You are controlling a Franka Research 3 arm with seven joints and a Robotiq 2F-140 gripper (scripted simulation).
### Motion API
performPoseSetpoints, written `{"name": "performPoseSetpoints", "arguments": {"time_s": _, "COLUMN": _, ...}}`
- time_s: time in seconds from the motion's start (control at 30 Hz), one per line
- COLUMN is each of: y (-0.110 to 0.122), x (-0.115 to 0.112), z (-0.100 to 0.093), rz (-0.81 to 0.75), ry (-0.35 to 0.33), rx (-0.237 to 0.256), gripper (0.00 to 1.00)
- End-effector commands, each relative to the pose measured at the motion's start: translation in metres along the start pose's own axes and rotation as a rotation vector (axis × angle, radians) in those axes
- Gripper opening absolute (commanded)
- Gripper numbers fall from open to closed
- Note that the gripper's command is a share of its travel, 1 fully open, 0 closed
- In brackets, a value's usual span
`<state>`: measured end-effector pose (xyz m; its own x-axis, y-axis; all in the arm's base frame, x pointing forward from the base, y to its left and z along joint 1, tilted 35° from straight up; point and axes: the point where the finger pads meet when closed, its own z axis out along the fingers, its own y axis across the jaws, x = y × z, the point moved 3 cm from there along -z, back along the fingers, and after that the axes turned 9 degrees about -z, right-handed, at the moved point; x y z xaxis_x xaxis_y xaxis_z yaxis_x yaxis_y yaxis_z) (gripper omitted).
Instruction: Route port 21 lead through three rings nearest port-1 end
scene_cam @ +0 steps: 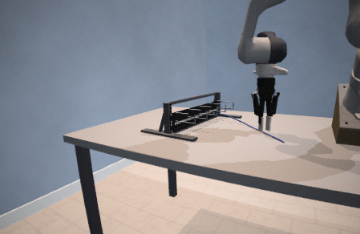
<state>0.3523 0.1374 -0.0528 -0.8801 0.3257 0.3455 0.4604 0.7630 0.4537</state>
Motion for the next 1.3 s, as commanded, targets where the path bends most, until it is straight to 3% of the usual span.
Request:
{"name": "performPoseSetpoints", "arguments": {"time_s": 0.0, "y": -0.0016, "x": -0.0012, "z": -0.0005, "rz": -0.005, "ry": -0.003, "rx": 0.001, "gripper": 0.20}}
{"name": "performPoseSetpoints", "arguments": {"time_s": 1.27, "y": -0.0016, "x": -0.0012, "z": 0.0072, "rz": -0.005, "ry": -0.003, "rx": 0.001, "gripper": 0.20}}
